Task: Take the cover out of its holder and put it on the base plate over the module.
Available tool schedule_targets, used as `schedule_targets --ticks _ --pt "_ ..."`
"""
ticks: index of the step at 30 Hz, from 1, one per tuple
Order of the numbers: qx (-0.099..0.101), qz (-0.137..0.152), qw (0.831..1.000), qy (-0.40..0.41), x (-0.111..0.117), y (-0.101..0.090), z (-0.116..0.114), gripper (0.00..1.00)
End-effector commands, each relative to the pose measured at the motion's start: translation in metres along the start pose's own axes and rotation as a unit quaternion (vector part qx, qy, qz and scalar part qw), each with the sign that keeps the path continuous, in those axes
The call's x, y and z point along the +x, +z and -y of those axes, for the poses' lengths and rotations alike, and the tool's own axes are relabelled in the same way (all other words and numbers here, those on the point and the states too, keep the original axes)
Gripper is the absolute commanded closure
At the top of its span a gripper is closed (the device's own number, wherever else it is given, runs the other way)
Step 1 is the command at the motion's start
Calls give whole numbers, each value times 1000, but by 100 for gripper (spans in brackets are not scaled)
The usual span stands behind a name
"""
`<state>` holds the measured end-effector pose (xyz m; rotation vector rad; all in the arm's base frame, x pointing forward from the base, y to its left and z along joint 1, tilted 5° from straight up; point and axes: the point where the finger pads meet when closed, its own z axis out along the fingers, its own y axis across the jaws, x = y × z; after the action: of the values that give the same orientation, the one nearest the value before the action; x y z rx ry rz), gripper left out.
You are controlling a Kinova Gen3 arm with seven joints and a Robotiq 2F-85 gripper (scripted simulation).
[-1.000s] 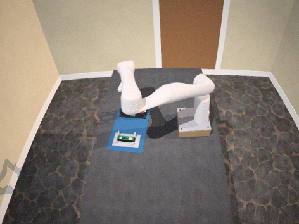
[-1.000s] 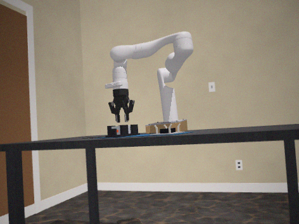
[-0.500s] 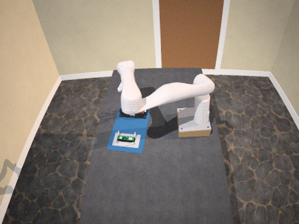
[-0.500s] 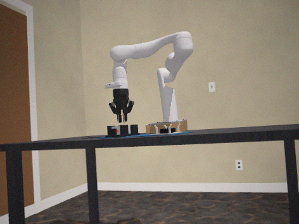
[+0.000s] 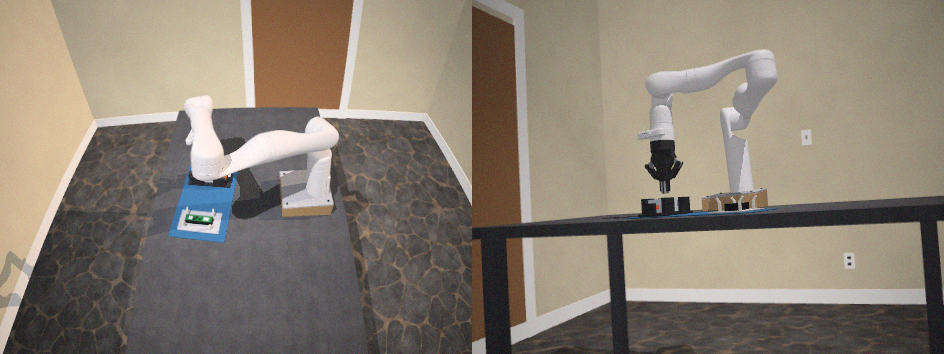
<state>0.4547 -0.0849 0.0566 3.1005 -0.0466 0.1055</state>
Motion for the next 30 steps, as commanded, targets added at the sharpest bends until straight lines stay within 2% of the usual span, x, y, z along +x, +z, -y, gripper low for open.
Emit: schedule_targets --ticks 1,23,24,30 --pt "0 -1 1000 0 0 -1 0 100" --pt "0 -1 1000 0 0 -1 0 100" --pt "0 -1 1000 0 0 -1 0 0" --pt "0 -1 1000 0 0 -1 0 0"
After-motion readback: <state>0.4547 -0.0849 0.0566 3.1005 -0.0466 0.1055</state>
